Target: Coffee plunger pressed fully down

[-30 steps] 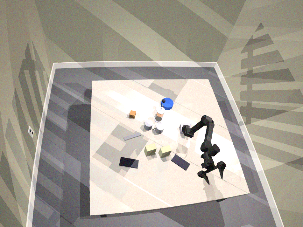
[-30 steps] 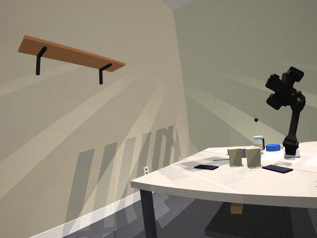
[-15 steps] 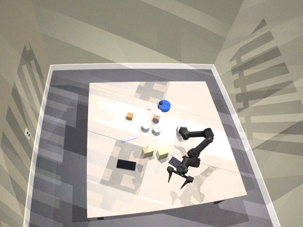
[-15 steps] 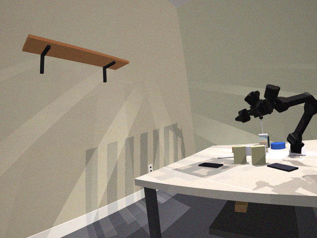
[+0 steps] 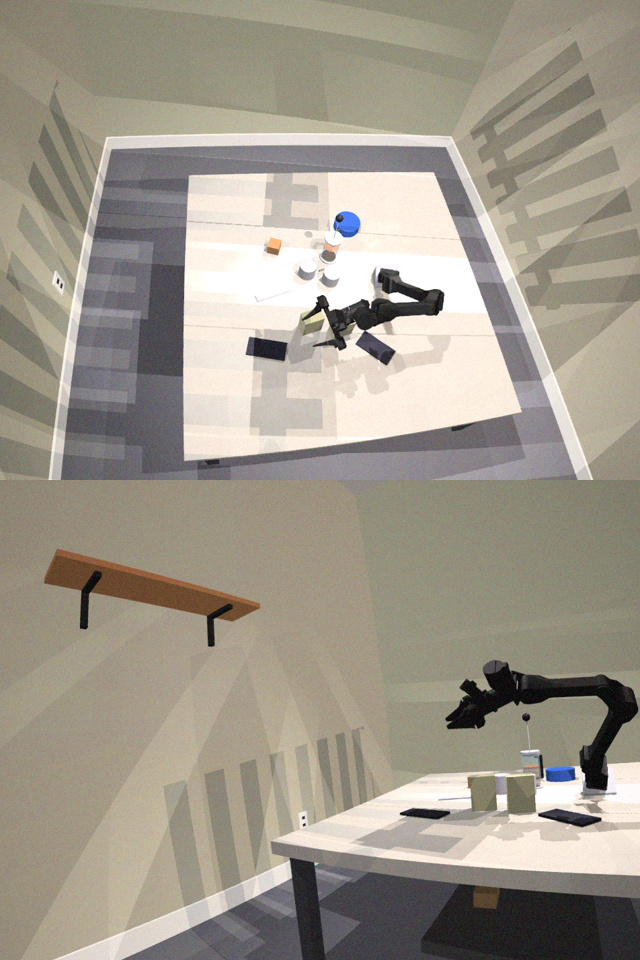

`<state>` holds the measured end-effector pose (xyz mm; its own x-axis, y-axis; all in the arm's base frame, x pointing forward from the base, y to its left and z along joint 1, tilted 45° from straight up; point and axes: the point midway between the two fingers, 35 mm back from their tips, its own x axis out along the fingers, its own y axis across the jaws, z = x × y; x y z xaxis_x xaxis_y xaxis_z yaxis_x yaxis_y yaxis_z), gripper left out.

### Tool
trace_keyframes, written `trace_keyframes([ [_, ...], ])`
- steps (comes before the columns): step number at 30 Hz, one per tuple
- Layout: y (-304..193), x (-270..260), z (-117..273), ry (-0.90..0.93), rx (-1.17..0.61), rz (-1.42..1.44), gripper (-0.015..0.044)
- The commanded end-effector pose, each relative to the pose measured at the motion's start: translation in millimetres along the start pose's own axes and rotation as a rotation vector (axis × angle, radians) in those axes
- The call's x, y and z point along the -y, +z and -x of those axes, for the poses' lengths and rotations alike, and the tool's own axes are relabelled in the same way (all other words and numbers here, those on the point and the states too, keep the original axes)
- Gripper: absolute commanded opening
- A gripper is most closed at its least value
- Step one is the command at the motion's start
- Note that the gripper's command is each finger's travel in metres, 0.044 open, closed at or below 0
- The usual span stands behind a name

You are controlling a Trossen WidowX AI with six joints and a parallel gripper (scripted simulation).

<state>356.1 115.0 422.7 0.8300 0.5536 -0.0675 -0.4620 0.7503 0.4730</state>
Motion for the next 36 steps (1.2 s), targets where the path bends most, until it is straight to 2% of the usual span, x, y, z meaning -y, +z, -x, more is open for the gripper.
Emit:
trace_keyframes([
  [1,-9.1,61.5,2.9,-0.139,-0.066,0.002,0.044],
  [9,-31.6,194.6,49.2,-0.407,-0.213,-0.063,0.044],
  [19,-75.2,319.8,174.3,-0.625,-0.327,-0.285,0.044],
  [26,-114.5,356.6,281.4,-0.687,-0.289,-0.517,0.044],
  [28,-121.9,358.5,301.3,-0.692,-0.268,-0.561,0.044],
  [36,-151.2,351.8,292.4,-0.693,-0.265,-0.566,0.044],
])
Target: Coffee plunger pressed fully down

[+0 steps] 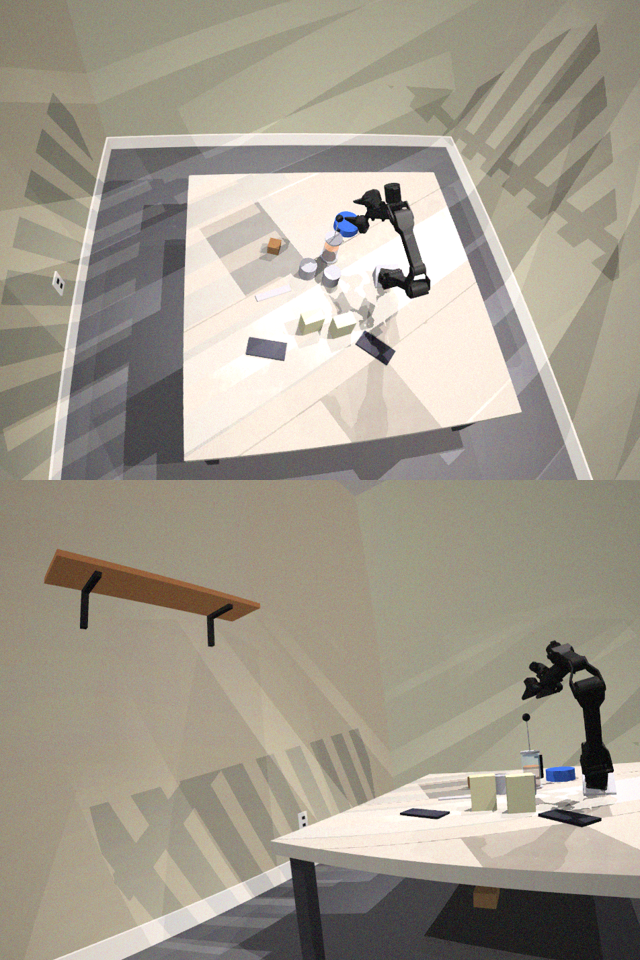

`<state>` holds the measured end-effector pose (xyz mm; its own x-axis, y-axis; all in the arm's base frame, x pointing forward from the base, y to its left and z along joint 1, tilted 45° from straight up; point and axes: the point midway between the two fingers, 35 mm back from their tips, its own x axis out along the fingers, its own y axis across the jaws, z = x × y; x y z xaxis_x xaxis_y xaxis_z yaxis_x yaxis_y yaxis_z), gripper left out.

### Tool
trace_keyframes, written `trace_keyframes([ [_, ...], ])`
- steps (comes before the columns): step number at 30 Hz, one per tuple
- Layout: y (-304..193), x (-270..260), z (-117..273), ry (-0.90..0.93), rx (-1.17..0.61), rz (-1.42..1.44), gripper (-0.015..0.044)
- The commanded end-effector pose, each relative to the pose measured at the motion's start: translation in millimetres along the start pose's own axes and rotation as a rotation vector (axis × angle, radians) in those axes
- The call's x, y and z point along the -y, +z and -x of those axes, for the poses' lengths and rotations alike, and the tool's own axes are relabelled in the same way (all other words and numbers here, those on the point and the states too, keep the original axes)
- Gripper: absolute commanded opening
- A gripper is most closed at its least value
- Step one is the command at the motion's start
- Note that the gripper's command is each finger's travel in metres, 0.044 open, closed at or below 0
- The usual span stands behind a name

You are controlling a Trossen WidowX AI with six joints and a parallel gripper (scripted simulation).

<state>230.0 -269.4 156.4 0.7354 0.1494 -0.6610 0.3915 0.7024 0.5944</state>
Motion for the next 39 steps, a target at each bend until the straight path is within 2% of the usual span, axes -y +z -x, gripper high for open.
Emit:
trace_keyframes([
  [1,-22.8,-1.0,-13.6,0.01,-0.012,-0.009,0.044],
  [5,-42.3,-1.1,-22.6,0.009,-0.012,-0.009,0.044],
  [35,-42.2,-1.8,-61.5,0.009,-0.01,-0.009,0.044],
  [39,-42.2,-1.8,-61.5,0.009,-0.01,-0.009,0.0335],
])
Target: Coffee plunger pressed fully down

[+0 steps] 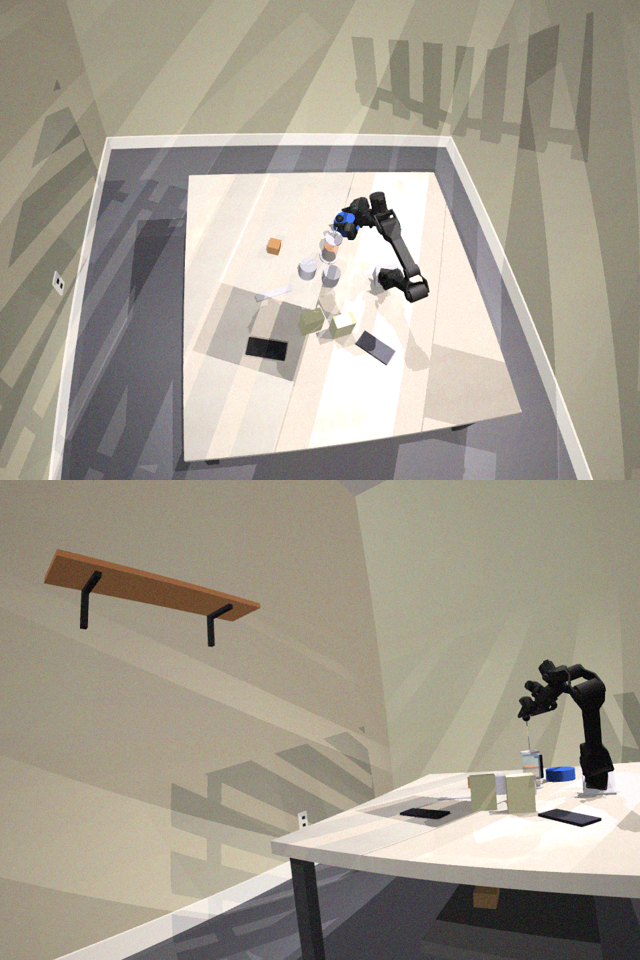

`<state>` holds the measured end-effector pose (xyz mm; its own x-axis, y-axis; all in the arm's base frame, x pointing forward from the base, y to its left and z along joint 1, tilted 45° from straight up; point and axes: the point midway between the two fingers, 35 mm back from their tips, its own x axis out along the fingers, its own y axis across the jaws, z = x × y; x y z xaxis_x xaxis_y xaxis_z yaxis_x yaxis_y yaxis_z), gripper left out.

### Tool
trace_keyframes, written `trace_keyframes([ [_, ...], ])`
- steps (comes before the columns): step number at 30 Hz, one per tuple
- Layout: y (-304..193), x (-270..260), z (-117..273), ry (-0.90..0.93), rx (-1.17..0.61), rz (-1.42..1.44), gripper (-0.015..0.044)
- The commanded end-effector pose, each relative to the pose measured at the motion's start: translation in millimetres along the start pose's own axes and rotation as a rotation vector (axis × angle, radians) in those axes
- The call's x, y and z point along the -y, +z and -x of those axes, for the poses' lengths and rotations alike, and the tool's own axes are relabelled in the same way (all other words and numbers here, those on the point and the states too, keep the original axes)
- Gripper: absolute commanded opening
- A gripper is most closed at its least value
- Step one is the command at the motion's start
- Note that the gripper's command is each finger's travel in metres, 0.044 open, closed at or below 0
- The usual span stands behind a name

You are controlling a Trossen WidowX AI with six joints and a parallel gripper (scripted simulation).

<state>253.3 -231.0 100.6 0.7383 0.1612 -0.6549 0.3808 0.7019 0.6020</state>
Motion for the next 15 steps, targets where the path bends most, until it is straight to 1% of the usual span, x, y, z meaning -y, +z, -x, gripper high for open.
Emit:
trace_keyframes([
  [1,-2.8,1.1,-1.7,-0.004,-0.006,-0.011,0.0309],
  [7,-2.8,1.1,-1.7,-0.004,-0.006,-0.011,0.0151],
  [11,-2.8,1.1,-1.7,-0.004,-0.006,-0.011,0.0127],
  [15,-2.8,1.1,-1.7,-0.004,-0.006,-0.011,0.0127],
])
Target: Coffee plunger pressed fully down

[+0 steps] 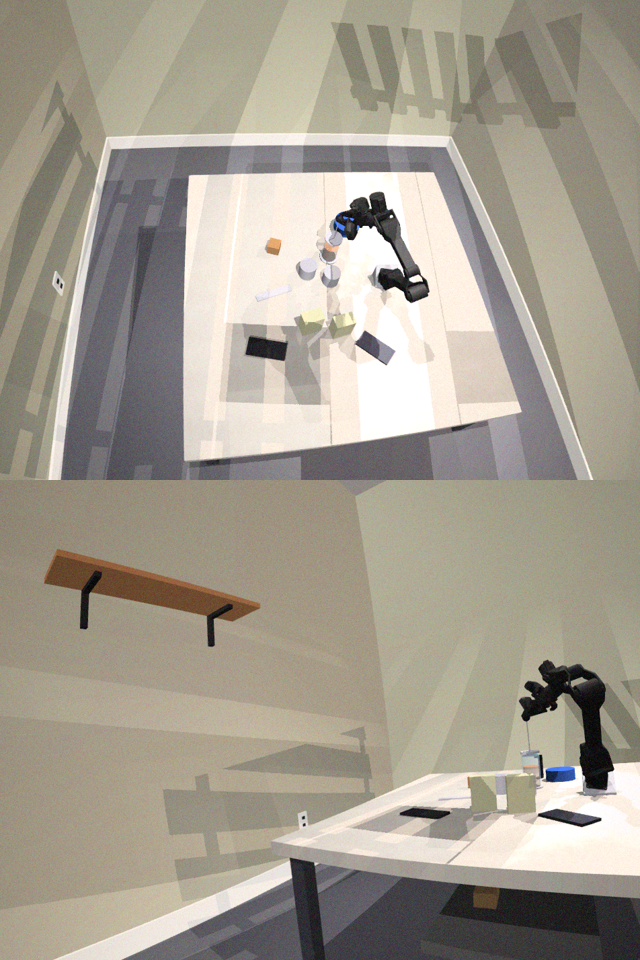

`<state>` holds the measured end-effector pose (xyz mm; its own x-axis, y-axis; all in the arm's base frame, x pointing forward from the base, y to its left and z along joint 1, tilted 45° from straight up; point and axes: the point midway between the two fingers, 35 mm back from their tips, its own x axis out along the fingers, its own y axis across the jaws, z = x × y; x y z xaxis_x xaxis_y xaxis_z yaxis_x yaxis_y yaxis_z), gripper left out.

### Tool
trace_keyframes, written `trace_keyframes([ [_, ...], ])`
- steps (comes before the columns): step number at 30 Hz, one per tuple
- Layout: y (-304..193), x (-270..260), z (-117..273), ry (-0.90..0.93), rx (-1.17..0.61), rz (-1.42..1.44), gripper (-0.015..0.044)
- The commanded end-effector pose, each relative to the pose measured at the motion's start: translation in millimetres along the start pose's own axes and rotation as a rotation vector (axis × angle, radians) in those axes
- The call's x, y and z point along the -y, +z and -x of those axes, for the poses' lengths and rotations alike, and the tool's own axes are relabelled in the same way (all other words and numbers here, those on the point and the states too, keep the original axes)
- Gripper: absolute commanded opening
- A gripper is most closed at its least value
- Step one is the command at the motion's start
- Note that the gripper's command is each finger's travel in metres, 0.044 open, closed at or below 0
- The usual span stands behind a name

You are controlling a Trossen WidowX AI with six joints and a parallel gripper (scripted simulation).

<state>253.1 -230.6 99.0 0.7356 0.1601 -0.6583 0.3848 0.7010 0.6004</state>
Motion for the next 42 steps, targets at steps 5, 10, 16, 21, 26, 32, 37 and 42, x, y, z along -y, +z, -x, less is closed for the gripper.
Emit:
trace_keyframes([
  [5,-2.8,0.4,-1.8,0.0,-0.003,-0.009,0.0127],
  [10,-8.4,0.9,-6.4,0.0,-0.004,-0.008,0.0127],
  [16,-16.0,1.4,-12.5,0.0,-0.004,-0.008,0.0127],
  [21,-22.5,1.8,-17.6,-0.001,-0.004,-0.008,0.0127],
  [26,-29.0,2.1,-22.5,-0.001,-0.004,-0.008,0.0127],
  [32,-36.9,2.4,-28.4,-0.001,-0.004,-0.008,0.0127],
  [37,-43.6,2.5,-33.1,-0.001,-0.004,-0.008,0.0127],
  [42,-50.3,2.6,-37.9,-0.001,-0.004,-0.008,0.0127],
])
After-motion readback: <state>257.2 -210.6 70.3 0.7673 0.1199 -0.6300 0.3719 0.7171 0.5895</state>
